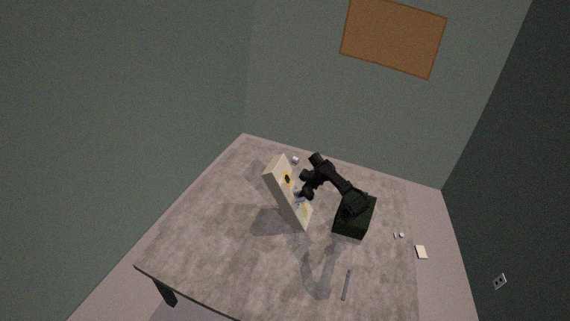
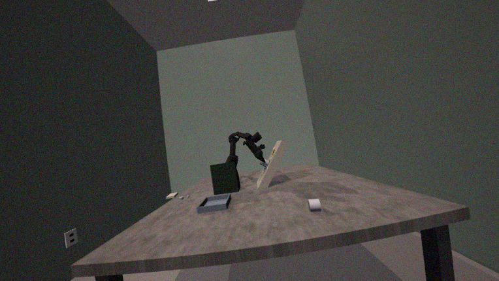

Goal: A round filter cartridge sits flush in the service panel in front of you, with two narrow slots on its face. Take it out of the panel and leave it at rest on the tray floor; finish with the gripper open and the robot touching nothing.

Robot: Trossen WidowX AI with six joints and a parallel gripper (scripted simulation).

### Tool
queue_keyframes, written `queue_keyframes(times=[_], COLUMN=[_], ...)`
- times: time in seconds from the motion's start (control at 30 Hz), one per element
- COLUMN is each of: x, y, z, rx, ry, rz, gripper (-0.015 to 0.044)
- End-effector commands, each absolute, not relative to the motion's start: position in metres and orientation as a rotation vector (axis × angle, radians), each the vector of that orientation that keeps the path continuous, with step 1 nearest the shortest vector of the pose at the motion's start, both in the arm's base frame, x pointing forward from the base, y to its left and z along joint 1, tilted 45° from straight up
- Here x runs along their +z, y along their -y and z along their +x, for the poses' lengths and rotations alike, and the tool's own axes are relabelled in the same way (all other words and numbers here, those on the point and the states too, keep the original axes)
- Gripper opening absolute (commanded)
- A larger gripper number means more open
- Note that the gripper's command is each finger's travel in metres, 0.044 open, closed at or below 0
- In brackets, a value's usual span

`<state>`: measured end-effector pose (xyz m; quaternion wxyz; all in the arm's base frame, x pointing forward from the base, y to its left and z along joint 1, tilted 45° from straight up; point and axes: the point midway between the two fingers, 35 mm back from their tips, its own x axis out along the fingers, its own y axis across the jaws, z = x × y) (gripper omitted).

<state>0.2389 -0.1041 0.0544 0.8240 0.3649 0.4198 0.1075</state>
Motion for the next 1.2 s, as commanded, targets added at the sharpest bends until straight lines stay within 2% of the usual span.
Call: queue_keyframes(times=[0.0,0.13,0.37,0.93,1.17], x=[0.054,0.059,0.071,0.126,0.108], y=[0.104,0.110,0.123,0.167,0.185], z=[0.238,0.243,0.248,0.197,0.197], rx=[0.227,0.227,0.227,0.226,0.225], ry=[-0.895,-0.894,-0.894,-0.897,-0.897], rz=[0.773,0.774,0.775,0.776,0.774], gripper=[0.0107,0.0002,0.0000,0.0000,0.0000])
